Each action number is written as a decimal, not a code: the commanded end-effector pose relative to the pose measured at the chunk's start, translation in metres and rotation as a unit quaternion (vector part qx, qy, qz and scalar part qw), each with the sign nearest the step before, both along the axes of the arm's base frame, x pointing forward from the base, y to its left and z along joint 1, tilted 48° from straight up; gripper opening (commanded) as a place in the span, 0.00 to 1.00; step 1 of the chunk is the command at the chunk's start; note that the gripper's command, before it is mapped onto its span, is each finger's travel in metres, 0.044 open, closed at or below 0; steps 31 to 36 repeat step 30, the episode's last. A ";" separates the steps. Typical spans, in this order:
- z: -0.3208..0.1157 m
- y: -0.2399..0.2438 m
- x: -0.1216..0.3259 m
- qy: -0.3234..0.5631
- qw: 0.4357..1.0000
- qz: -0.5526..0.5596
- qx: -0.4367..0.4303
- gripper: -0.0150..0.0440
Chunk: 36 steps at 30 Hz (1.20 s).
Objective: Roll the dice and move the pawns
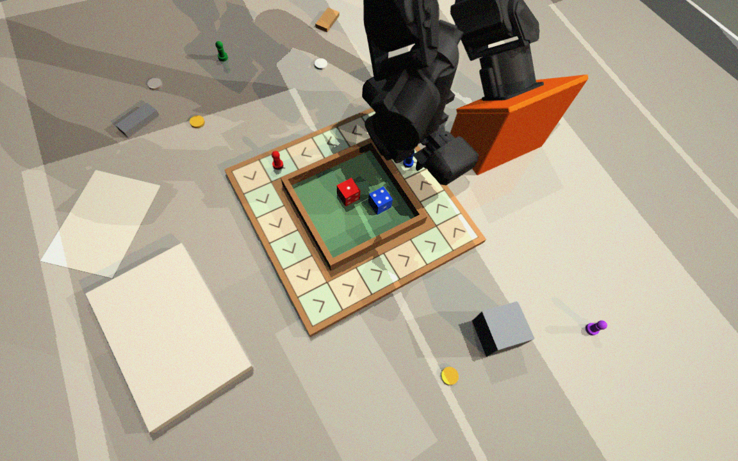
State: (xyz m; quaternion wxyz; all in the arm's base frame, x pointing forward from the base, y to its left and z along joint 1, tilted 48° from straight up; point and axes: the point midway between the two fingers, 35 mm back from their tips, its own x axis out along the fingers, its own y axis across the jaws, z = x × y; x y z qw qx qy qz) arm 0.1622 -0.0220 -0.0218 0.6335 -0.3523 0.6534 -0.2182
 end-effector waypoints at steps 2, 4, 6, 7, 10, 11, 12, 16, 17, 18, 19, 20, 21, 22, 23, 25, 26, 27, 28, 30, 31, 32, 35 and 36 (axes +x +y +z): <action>0.019 0.024 0.000 0.000 1.000 0.001 0.002 0.83; 0.031 0.035 -0.002 0.001 1.000 0.001 0.001 0.92; 0.032 0.037 -0.002 0.001 1.000 0.001 0.000 1.00; 0.032 0.037 -0.002 0.001 1.000 0.001 0.000 1.00; 0.036 0.042 -0.001 0.000 1.000 0.001 0.001 1.00; 0.039 0.049 0.000 -0.002 1.000 -0.001 0.002 1.00; 0.043 0.059 0.001 -0.006 1.000 -0.005 0.003 1.00; 0.067 0.106 -0.002 -0.024 0.999 -0.022 0.002 1.00; 0.070 0.112 -0.004 -0.026 0.999 -0.024 0.001 1.00; 0.071 0.114 -0.004 -0.027 0.999 -0.025 0.000 1.00; 0.071 0.114 -0.004 -0.027 0.999 -0.025 0.000 1.00; 0.071 0.114 -0.004 -0.027 0.999 -0.025 0.000 1.00; 0.066 0.106 0.000 -0.027 1.000 -0.015 0.007 1.00; 0.066 0.106 0.000 -0.027 1.000 -0.015 0.007 1.00; 0.066 0.106 0.000 -0.027 1.000 -0.015 0.007 1.00; 0.066 0.106 0.000 -0.027 1.000 -0.015 0.007 1.00; 0.066 0.106 0.000 -0.027 1.000 -0.015 0.007 1.00; 0.066 0.106 0.000 -0.027 1.000 -0.015 0.007 1.00; 0.066 0.106 0.000 -0.027 1.000 -0.015 0.007 1.00; 0.066 0.106 0.000 -0.027 1.000 -0.015 0.007 1.00; 0.066 0.106 0.000 -0.027 1.000 -0.015 0.007 1.00; 0.066 0.106 0.000 -0.027 1.000 -0.015 0.007 1.00; 0.066 0.106 0.000 -0.027 1.000 -0.015 0.007 1.00; 0.066 0.106 0.000 -0.027 1.000 -0.015 0.007 1.00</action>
